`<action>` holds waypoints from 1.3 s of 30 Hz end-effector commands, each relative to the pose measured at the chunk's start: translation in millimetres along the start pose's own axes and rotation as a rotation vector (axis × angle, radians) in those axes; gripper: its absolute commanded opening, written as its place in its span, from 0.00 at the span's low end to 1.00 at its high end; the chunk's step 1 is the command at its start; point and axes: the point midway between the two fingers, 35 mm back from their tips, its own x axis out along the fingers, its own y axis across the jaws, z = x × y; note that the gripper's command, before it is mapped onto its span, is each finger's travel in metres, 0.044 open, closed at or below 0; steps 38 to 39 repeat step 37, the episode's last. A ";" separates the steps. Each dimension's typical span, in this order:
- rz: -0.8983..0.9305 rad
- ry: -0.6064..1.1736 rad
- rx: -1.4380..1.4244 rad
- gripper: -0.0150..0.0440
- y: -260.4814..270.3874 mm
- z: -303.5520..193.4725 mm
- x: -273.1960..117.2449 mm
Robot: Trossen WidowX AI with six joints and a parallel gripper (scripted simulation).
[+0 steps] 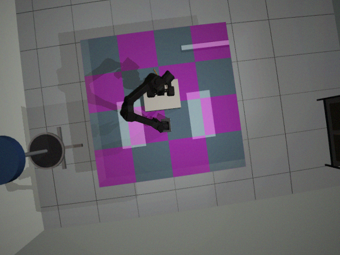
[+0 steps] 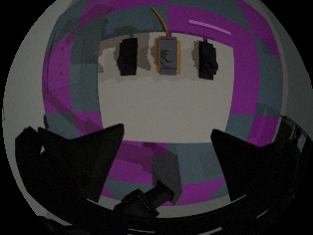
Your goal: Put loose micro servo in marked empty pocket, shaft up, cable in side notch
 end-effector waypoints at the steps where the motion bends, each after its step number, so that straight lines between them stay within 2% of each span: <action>1: 0.007 -0.004 0.043 1.00 -3.4 4.2 -21.3; 4: 0.020 -0.001 0.083 1.00 -4.6 5.5 -35.4; 39: 0.020 -0.001 0.083 1.00 -4.6 5.5 -35.4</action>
